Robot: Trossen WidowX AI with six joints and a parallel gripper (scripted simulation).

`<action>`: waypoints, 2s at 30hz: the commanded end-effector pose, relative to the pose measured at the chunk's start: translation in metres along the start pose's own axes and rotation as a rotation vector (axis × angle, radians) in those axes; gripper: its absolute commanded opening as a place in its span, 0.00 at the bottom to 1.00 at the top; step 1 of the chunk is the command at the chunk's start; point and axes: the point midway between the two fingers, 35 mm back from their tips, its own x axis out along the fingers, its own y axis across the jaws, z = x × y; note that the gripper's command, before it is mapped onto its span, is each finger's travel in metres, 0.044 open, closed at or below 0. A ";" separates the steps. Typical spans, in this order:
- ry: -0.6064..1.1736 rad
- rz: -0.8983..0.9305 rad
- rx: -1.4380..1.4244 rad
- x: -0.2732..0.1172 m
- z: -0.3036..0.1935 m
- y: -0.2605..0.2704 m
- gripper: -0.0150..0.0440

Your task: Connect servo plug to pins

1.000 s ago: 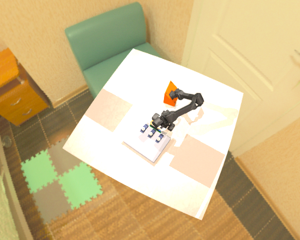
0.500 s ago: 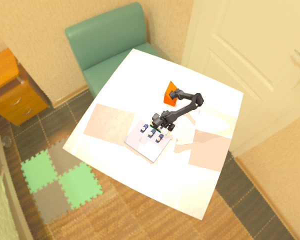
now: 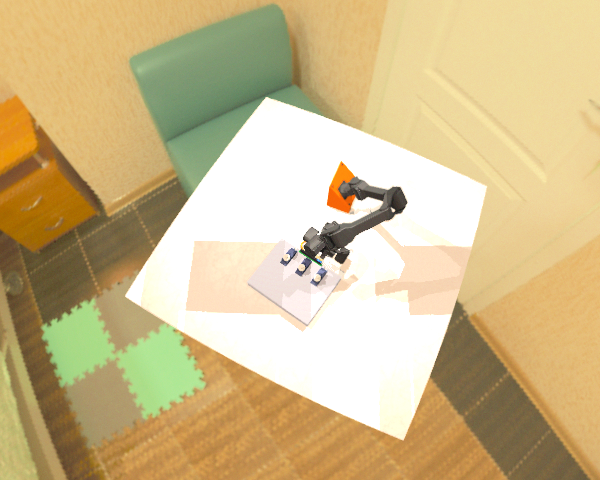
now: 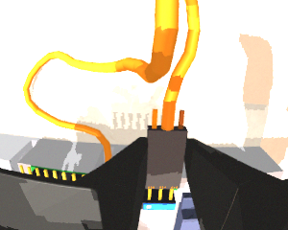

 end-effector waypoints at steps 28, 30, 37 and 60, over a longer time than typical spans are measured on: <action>-0.001 -0.005 0.008 0.002 -0.013 0.000 0.57; -0.001 -0.005 0.008 0.000 -0.013 0.001 0.65; -0.002 -0.003 0.008 -0.056 -0.013 0.001 0.97; -0.002 -0.003 0.008 -0.058 -0.013 0.001 1.00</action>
